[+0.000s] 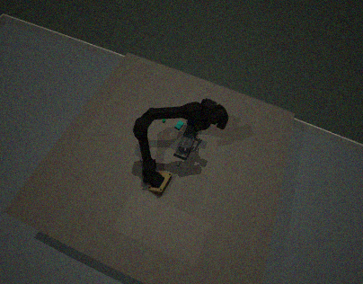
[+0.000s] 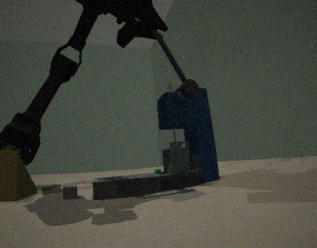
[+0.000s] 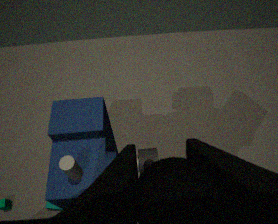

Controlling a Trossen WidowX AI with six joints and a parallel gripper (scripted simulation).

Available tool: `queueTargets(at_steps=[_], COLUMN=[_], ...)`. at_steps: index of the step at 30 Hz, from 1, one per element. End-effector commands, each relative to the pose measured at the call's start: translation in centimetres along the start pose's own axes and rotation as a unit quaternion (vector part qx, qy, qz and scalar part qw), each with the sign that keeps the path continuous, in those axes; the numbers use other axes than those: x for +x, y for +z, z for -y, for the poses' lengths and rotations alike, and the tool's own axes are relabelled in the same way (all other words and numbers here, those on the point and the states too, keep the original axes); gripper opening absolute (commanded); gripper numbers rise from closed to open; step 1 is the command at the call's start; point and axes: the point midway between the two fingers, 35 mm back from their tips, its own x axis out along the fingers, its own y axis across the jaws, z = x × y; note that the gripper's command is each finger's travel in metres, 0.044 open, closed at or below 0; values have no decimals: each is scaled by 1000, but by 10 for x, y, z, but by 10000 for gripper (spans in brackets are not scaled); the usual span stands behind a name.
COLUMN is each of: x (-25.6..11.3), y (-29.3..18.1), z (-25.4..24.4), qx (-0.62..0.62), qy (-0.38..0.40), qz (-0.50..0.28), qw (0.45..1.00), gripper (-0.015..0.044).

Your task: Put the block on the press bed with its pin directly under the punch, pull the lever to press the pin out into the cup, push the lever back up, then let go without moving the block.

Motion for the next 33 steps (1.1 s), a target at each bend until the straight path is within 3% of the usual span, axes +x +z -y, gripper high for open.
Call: queueTargets(at_steps=[1, 33], x=[-2, -9], y=[-5, -22], z=[1, 1], qx=[4, 4], qy=[0, 0], qz=[-1, -2], qw=[1000, 1000], gripper=[0, 0])
